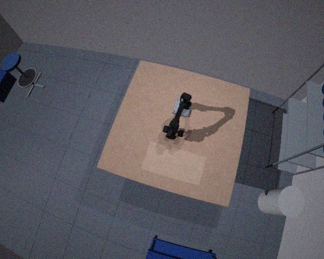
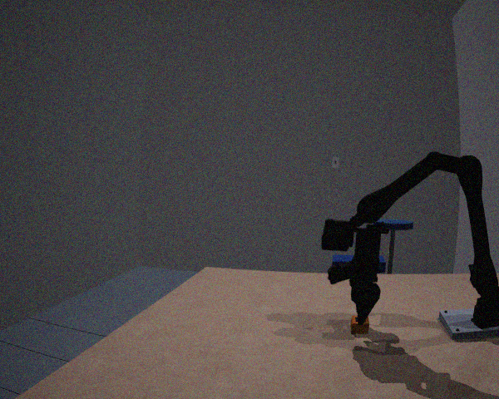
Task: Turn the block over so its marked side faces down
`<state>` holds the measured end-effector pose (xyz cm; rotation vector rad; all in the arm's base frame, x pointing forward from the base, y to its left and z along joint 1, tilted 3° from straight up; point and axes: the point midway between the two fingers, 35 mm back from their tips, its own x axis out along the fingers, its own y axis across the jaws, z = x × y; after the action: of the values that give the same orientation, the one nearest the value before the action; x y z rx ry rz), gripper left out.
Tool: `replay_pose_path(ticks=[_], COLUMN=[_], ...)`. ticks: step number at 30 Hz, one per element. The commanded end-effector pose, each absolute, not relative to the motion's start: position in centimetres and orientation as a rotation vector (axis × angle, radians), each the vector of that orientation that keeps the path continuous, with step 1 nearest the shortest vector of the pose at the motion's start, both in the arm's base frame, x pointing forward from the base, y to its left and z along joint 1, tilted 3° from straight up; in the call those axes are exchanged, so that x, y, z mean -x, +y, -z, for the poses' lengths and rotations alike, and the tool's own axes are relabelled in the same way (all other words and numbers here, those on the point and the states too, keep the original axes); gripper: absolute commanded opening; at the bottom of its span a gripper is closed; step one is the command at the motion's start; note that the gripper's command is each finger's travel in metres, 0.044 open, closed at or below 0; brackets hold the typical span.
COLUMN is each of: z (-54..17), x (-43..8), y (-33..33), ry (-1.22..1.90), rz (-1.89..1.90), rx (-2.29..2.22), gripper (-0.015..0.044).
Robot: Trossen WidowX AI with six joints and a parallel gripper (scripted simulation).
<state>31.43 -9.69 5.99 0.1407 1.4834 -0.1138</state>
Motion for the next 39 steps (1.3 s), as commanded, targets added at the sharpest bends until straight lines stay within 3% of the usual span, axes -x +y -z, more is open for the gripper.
replay_pose_path(ticks=[1,8,15,35,39], z=[-4.8,-4.1,-4.1,-4.1,-6.0], x=[-31.3,-31.3,-31.3,-31.3,-31.2], y=[-9.5,-9.5,-9.5,-9.5,-9.6], ry=[1.496,1.497,1.497,1.497,1.496], rz=[0.111,0.111,0.111,0.111,0.111], rx=[-0.149,-0.149,-0.149,-0.149,-0.149], gripper=[0.044,0.044,0.0256,0.0123,0.0018])
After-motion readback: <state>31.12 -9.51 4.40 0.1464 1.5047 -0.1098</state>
